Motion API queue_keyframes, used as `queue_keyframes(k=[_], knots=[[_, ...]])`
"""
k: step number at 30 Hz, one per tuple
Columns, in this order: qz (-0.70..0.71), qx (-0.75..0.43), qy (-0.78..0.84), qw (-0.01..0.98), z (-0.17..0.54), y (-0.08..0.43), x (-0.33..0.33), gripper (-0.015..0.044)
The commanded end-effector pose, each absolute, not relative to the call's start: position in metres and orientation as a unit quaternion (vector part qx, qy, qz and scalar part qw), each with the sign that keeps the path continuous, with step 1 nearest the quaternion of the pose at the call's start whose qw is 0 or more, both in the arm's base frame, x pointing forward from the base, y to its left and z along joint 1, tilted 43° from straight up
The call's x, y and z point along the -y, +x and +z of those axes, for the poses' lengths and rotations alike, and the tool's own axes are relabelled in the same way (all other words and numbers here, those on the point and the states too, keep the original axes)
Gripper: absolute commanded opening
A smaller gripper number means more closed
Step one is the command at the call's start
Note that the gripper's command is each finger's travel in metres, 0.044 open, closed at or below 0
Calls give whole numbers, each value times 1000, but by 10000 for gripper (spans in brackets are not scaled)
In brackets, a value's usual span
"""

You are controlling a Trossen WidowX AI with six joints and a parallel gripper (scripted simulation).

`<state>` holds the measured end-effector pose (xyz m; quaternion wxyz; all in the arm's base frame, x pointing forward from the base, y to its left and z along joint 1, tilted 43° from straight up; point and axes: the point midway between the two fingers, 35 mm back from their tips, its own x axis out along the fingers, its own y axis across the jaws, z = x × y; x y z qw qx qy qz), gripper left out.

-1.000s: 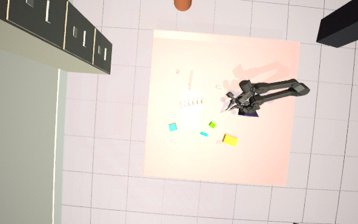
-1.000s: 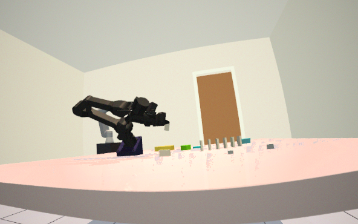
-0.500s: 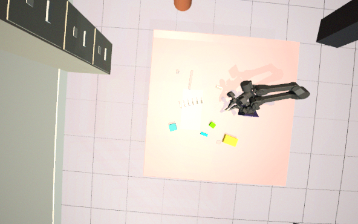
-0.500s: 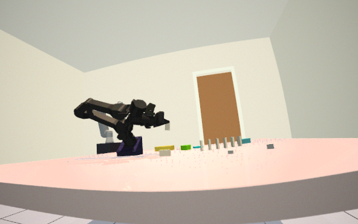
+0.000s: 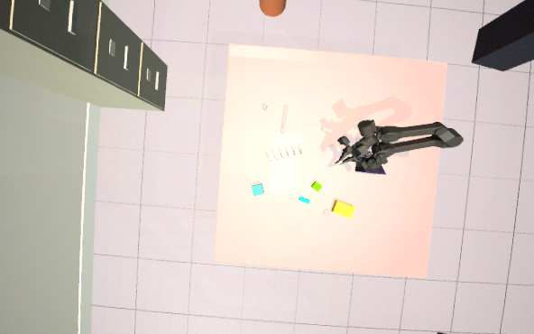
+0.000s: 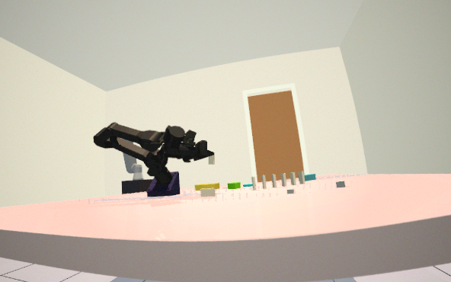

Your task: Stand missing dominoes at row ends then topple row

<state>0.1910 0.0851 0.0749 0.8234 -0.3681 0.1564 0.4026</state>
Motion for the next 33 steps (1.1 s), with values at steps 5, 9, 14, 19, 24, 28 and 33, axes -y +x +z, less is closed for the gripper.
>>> queue_keyframes(k=[5,9,14,19,24,28,33], knots=[[407,-162,-372,818,65,197,-78,24],[408,-165,-374,816,59,201,-74,24],[409,-168,-376,814,52,204,-69,24],[410,-170,-376,813,45,207,-63,24],[411,-172,-377,812,38,209,-57,24],[411,-173,-376,812,33,210,-53,24],[412,-173,-376,812,26,211,-47,24]])
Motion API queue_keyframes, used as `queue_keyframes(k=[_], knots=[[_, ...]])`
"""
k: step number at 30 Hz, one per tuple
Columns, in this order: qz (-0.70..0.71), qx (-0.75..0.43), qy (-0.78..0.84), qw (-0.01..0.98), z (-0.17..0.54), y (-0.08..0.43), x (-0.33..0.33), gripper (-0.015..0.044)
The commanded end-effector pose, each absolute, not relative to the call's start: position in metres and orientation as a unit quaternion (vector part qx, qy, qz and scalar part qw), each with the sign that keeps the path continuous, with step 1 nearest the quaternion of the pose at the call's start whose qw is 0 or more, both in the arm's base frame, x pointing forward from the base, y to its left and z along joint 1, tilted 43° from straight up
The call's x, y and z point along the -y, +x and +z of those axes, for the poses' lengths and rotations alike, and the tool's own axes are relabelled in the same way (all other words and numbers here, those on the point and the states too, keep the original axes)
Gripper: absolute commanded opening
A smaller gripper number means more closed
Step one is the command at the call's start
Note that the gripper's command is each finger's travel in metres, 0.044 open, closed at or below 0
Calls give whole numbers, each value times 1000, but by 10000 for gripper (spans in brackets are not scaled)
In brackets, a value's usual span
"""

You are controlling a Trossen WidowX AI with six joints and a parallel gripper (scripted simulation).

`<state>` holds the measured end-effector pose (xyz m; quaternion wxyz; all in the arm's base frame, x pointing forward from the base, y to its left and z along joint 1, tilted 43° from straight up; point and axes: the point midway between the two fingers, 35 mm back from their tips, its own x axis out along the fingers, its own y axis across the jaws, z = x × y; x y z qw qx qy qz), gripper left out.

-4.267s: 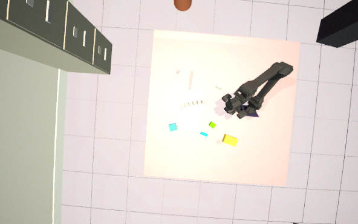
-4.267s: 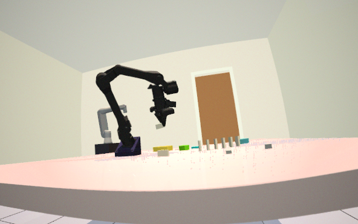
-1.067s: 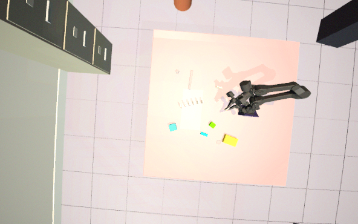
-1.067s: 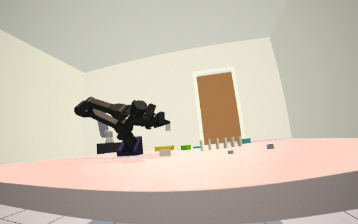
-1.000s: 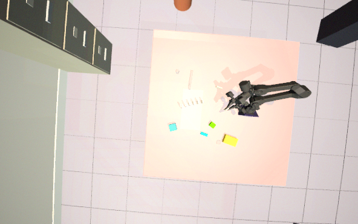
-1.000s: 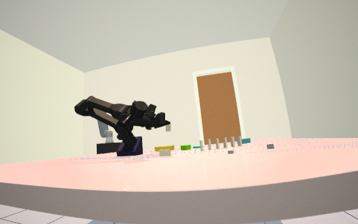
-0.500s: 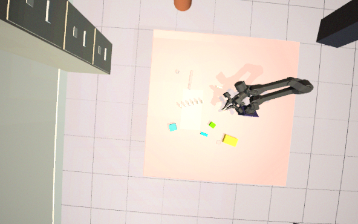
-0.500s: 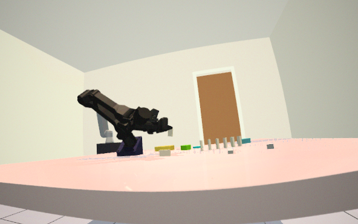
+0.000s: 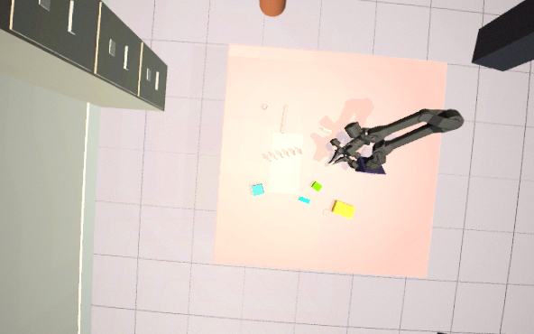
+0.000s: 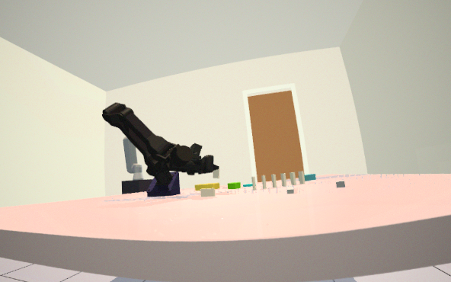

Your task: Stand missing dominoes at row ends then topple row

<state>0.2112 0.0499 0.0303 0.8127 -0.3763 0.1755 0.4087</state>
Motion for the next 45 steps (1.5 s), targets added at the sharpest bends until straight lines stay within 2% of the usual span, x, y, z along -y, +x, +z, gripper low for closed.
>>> queue_keyframes(k=[1,41,45], knots=[[412,-173,-376,812,24,211,-46,24],[403,-161,-365,824,-13,205,-18,24],[403,-161,-365,824,-13,205,-18,129]])
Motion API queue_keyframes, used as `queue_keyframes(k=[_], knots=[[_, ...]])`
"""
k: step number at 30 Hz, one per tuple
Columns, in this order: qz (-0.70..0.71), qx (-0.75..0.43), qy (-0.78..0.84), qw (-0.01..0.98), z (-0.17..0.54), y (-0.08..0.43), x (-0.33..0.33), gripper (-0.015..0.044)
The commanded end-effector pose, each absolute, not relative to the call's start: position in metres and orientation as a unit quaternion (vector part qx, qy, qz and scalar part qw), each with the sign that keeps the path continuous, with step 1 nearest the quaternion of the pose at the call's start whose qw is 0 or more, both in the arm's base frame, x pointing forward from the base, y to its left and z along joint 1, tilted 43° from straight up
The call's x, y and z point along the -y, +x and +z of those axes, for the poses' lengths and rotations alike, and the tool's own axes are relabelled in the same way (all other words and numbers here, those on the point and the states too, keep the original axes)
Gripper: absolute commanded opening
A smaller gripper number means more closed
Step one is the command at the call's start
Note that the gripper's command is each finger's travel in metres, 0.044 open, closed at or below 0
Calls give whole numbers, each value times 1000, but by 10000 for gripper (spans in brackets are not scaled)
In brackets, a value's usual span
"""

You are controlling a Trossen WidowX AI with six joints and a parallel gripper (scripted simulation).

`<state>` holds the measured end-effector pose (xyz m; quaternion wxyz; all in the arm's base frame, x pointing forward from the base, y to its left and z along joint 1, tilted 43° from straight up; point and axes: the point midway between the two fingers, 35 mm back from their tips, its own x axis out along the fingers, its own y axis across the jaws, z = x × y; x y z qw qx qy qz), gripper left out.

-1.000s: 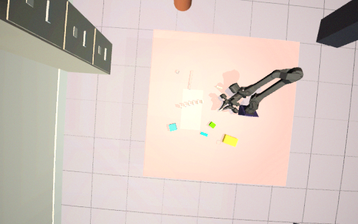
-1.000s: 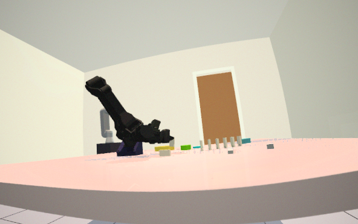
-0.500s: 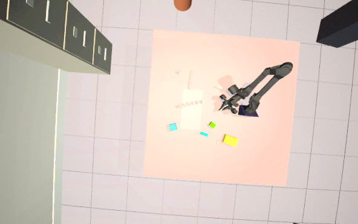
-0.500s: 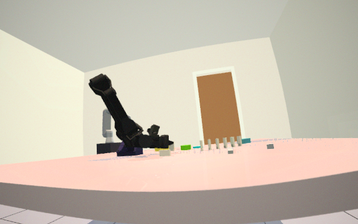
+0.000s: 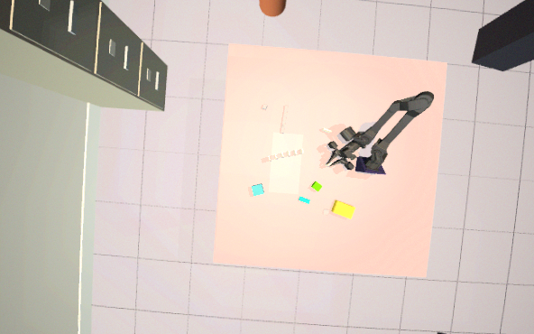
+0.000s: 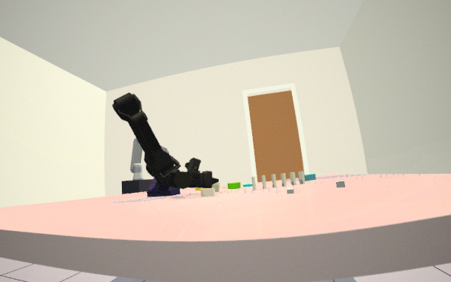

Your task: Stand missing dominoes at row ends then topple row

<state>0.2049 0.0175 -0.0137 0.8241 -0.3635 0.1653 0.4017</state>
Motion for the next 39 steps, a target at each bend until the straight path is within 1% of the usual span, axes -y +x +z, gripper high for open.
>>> queue_keyframes(k=[1,12,23,27,29,33,39], knots=[[403,-161,-365,824,-13,205,-18,155],[403,-161,-365,823,-13,205,-19,440],[402,-165,-364,824,22,202,-49,440],[400,-179,-352,827,23,203,-51,440],[393,-223,-316,834,21,206,-49,440],[340,-375,-200,839,15,217,-45,440],[176,-569,-62,801,9,227,-39,440]])
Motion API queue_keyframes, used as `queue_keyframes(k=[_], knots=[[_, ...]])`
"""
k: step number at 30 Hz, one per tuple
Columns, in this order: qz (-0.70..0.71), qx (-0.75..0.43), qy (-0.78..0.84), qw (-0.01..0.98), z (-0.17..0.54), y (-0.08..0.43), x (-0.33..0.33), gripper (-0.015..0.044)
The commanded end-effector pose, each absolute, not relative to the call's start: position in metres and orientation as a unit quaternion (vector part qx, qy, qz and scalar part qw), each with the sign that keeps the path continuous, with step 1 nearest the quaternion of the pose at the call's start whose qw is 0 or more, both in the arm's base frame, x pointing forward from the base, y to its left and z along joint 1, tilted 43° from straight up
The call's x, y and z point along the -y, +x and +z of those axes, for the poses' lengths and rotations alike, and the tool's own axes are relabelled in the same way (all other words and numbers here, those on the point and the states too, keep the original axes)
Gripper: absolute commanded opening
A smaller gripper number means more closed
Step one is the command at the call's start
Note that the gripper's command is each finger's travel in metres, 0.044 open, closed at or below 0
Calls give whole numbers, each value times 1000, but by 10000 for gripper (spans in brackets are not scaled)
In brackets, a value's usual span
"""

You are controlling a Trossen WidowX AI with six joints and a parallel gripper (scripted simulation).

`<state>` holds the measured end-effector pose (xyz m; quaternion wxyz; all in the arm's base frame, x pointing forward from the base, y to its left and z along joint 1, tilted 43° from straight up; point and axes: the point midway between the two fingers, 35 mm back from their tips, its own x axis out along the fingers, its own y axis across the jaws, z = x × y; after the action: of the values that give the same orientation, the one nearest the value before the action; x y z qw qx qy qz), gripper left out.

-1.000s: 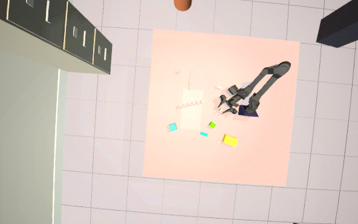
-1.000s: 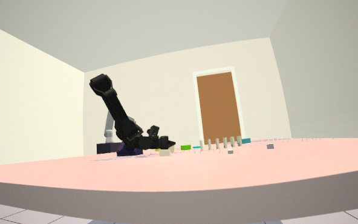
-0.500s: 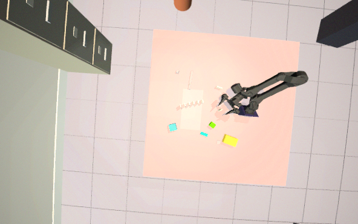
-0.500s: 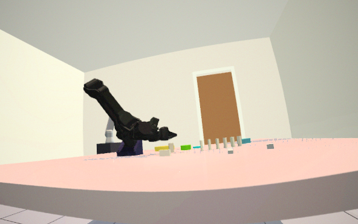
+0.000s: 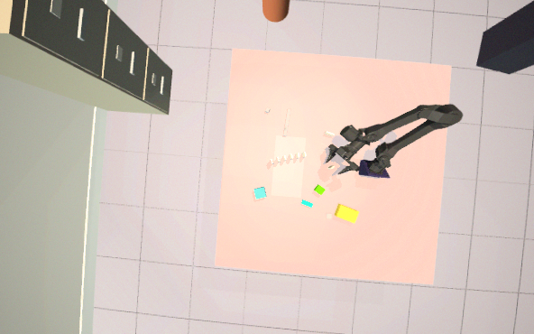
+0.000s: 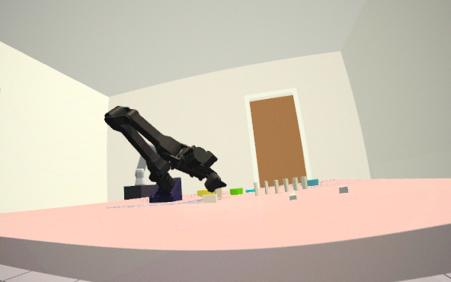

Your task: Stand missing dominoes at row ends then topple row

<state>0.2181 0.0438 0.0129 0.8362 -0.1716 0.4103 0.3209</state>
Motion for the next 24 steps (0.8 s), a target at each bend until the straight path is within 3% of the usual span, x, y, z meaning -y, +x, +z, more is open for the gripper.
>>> queue_keyframes(k=[1,11,24], knots=[[140,-592,-46,792,8,228,-38,440],[-179,-677,3,714,14,223,-52,440],[-397,-560,-31,726,35,214,-86,440]])
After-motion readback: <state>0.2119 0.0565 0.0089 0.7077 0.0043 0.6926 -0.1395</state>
